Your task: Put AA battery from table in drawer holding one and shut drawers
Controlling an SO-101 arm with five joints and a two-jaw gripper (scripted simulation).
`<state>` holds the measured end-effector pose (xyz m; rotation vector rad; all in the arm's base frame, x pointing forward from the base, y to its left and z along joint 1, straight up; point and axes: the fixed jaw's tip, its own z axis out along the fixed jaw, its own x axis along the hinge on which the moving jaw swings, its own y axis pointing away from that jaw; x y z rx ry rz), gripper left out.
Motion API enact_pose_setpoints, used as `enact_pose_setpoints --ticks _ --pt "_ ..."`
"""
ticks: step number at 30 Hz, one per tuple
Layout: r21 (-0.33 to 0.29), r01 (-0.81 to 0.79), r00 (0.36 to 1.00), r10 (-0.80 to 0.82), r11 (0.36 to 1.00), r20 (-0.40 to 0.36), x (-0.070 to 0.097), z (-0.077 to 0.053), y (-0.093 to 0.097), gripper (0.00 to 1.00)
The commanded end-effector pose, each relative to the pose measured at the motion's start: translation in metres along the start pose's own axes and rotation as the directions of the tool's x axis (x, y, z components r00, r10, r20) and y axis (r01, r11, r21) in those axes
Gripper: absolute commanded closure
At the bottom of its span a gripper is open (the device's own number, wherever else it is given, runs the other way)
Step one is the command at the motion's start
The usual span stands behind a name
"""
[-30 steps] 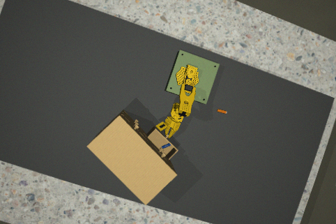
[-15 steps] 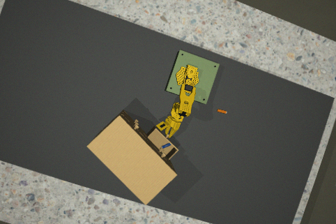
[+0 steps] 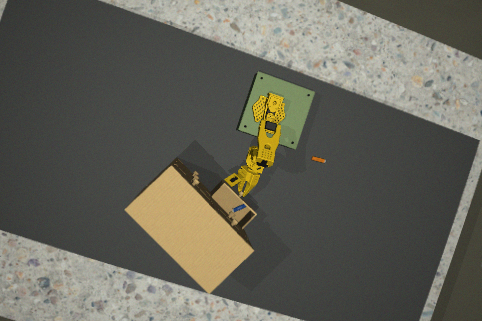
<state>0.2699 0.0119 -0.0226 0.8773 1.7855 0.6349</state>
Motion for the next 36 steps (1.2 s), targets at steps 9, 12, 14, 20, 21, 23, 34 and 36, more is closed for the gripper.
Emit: enact_pose_setpoints --ticks 9,12,14,20,21,23,34,36 --pt "-0.034 0.006 1.000 -0.007 0.999 -0.021 0.0070 -0.0016 0.0076 1.00" --pt "-0.033 0.006 1.000 -0.007 0.999 -0.021 0.0070 -0.0016 0.0076 0.99" --pt "-0.033 0.006 1.000 -0.007 0.999 -0.021 0.0070 -0.0016 0.0076 0.98" --pt "-0.033 0.006 1.000 -0.007 0.999 -0.021 0.0070 -0.0016 0.0076 0.93" --pt "-0.034 0.006 1.000 -0.007 0.999 -0.021 0.0070 -0.0016 0.0076 0.92" --pt "-0.034 0.006 1.000 -0.007 0.999 -0.021 0.0070 -0.0016 0.0076 0.90" --pt "-0.033 0.006 1.000 -0.007 0.999 -0.021 0.0070 -0.0016 0.0076 0.84" --pt "-0.033 0.006 1.000 -0.007 0.999 -0.021 0.0070 -0.0016 0.0076 0.83"
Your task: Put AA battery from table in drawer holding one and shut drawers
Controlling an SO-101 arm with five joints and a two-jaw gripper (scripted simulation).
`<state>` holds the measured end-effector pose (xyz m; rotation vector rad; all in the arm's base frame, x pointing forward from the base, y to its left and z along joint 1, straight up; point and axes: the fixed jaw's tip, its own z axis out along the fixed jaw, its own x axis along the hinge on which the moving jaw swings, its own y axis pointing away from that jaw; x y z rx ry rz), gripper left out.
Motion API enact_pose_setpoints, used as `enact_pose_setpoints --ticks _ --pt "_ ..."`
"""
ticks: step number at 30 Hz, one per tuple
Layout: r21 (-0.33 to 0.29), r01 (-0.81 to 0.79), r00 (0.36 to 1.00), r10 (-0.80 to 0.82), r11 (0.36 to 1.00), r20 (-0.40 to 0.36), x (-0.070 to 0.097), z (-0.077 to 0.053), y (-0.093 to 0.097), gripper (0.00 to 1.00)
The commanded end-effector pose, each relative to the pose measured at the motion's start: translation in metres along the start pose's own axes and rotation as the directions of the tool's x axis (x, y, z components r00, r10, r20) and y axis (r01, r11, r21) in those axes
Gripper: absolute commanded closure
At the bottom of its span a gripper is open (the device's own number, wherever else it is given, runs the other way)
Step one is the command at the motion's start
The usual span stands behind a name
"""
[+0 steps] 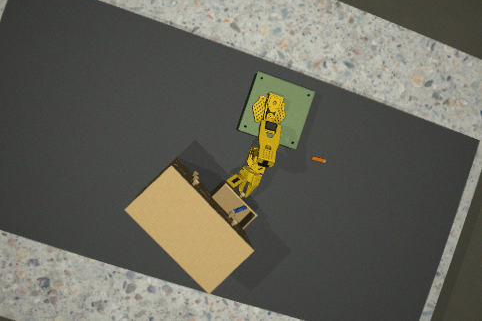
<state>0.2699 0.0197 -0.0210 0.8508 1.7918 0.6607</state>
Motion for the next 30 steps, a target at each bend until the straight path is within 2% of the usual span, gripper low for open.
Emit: enact_pose_setpoints --ticks 1,9,30 --pt "-0.009 -0.001 1.000 0.001 1.000 -0.004 0.002 -0.001 0.002 0.82" --pt "-0.009 -0.001 1.000 0.001 1.000 -0.004 0.002 -0.001 0.002 0.79" --pt "-0.024 0.045 0.993 -0.048 0.999 -0.111 0.028 -0.035 0.005 0.79"
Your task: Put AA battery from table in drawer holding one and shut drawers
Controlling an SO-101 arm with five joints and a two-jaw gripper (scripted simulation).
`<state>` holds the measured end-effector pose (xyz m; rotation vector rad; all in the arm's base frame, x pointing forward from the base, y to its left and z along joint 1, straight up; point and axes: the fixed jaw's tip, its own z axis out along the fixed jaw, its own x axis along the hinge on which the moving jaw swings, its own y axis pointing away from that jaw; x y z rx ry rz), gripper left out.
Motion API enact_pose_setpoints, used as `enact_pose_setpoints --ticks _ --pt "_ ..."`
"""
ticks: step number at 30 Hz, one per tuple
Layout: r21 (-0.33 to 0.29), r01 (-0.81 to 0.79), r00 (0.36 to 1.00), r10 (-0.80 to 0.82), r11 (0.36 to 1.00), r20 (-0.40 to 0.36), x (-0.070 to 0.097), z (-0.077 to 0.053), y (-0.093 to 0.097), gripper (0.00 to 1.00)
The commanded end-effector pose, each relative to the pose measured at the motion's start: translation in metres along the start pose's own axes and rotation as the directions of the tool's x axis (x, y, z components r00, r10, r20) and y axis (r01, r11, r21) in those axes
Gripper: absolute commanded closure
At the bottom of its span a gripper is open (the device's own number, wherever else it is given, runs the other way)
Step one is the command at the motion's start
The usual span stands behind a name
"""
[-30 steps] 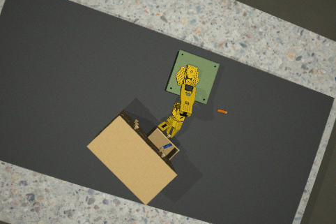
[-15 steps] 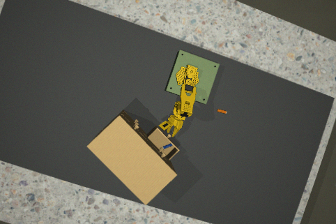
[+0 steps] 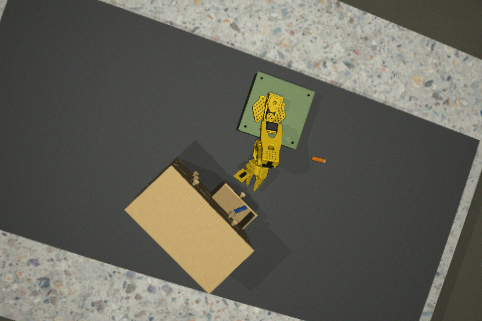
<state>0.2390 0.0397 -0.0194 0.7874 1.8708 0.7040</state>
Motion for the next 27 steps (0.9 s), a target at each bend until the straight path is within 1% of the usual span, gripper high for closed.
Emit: enact_pose_setpoints --ticks 1,3,13,20,27 --pt "-0.002 0.016 0.999 -0.016 1.000 -0.030 0.007 -0.008 0.000 0.79" --pt "-0.003 0.020 0.999 -0.020 1.000 -0.039 0.009 -0.011 0.001 0.79" --pt "-0.003 0.020 0.999 -0.020 1.000 -0.039 0.009 -0.011 0.001 0.79" --pt "0.034 0.098 0.993 -0.096 0.995 -0.069 0.006 -0.004 0.005 0.79" --pt "0.065 0.176 0.980 -0.169 0.982 -0.106 0.003 0.000 0.010 0.79"
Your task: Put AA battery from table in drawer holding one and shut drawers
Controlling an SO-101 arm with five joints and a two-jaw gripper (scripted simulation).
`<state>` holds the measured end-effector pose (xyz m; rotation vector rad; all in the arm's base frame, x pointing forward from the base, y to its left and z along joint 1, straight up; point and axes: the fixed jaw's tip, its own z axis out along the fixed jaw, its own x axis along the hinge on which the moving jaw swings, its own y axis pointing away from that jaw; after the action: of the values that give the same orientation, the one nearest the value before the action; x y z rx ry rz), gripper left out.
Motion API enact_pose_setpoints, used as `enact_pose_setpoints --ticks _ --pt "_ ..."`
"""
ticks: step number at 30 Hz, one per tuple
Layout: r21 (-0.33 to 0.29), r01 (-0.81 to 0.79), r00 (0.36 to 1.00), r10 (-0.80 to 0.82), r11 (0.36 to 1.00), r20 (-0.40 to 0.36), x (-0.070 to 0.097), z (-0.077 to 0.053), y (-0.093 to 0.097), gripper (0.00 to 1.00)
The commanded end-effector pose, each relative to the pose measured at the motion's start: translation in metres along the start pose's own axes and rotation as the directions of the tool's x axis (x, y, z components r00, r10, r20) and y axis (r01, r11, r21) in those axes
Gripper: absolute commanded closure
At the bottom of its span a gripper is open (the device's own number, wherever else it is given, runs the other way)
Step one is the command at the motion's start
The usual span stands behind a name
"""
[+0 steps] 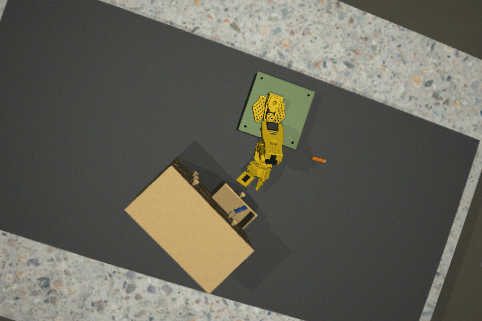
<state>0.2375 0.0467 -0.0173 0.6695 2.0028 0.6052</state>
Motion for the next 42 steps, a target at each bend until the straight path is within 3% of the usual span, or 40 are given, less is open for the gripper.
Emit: enact_pose_setpoints --ticks 1,20,42 --pt "0.021 0.049 0.998 -0.048 0.999 -0.027 -0.003 0.001 0.005 0.79" --pt "0.081 0.214 0.972 -0.204 0.974 -0.115 -0.013 -0.002 0.015 0.79" --pt "0.112 0.425 0.885 -0.387 0.898 -0.258 -0.021 -0.026 0.023 0.79"
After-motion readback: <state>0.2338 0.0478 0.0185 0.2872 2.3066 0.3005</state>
